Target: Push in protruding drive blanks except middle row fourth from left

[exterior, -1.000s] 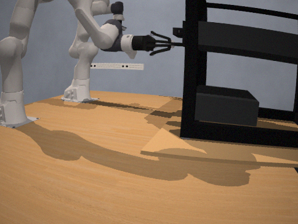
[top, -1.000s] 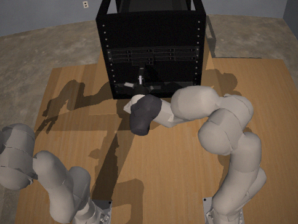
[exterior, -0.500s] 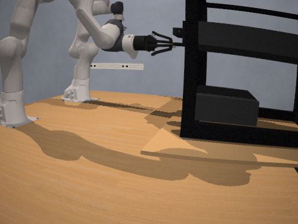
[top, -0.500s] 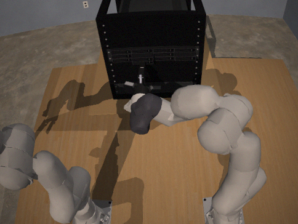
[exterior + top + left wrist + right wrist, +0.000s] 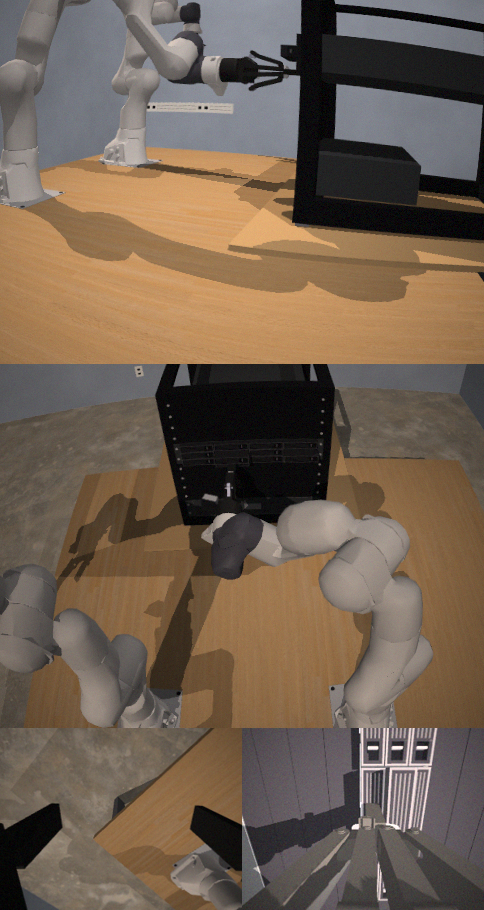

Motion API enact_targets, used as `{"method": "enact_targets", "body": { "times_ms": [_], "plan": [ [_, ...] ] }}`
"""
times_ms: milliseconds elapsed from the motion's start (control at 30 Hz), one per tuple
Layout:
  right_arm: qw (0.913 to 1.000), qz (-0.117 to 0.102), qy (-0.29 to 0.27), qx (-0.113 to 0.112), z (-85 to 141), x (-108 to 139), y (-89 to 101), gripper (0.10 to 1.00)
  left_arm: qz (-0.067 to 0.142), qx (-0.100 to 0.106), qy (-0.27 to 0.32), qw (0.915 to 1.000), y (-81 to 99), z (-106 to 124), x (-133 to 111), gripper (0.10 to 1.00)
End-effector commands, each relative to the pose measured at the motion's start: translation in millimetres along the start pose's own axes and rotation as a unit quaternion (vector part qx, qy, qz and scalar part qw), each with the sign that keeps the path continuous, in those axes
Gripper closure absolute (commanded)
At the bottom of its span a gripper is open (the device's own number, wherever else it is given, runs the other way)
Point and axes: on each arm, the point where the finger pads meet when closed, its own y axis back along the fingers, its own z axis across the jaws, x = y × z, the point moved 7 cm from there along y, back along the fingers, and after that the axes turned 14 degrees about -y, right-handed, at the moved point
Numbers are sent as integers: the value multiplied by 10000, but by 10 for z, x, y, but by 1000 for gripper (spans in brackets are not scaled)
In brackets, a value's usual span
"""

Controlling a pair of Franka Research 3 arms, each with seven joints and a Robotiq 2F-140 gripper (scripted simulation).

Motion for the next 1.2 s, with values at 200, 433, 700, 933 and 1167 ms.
{"method": "enact_targets", "body": {
  "times_ms": [200,433,700,933,1167],
  "plan": [
    [10000,19,37,8,-5,5,-21,999,4,16,-11,10000,7,-9,-10,98],
    [10000,19,37,8,-5,5,-39,999,4,16,-11,10000,7,-9,-10,98],
    [10000,19,37,8,-5,5,-41,999,4,16,-11,10000,7,-9,-10,98],
    [10000,19,37,8,-5,5,-69,999,4,16,-11,10000,7,-9,-10,98],
    [10000,19,37,8,-5,5,-69,999,4,16,-11,10000,7,-9,-10,98]
  ]
}}
